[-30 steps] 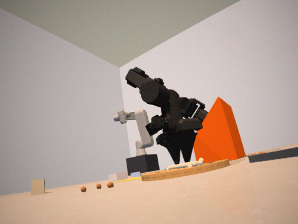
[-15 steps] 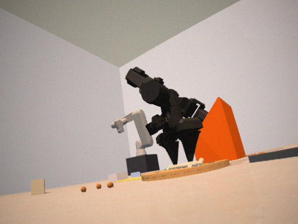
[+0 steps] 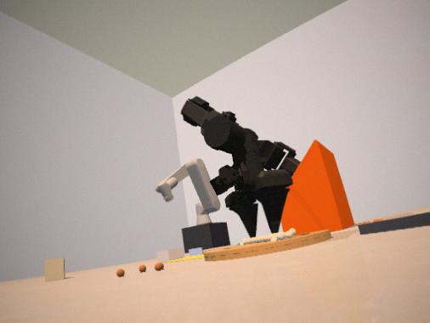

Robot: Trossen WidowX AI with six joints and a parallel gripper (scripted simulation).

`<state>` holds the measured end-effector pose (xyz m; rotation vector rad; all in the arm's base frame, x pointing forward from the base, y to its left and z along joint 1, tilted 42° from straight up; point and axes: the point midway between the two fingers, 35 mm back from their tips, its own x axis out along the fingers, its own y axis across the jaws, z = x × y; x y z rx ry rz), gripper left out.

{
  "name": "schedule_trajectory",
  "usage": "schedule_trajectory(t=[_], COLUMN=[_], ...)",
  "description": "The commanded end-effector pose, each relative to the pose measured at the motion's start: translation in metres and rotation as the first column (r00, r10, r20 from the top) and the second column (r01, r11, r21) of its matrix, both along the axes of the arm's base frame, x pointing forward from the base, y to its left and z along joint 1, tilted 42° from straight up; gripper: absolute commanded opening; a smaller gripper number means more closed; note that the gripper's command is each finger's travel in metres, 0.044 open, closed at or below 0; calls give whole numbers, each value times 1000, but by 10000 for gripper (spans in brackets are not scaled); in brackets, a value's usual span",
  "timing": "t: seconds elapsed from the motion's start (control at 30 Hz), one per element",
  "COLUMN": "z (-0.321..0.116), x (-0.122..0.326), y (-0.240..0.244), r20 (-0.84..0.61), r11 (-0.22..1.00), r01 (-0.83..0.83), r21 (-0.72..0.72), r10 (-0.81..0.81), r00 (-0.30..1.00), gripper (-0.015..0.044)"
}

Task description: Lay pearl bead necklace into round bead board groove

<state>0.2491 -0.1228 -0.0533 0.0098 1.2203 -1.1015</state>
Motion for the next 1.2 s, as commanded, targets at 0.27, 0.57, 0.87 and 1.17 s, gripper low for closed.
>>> schedule_trajectory(t=[0.27,0.57,0.87,1.17], z=[0,0,0,5], x=[0,0,0,6], y=[0,0,0,1], r20=[4,4,4,-158], r11=[1000,1000,1000,983], r01=[3,3,3,-180], r21=[1,1,1,33], r10=[-3,-3,-3,183], r00=[1000,1000,1000,970], gripper=[440,440,440,355])
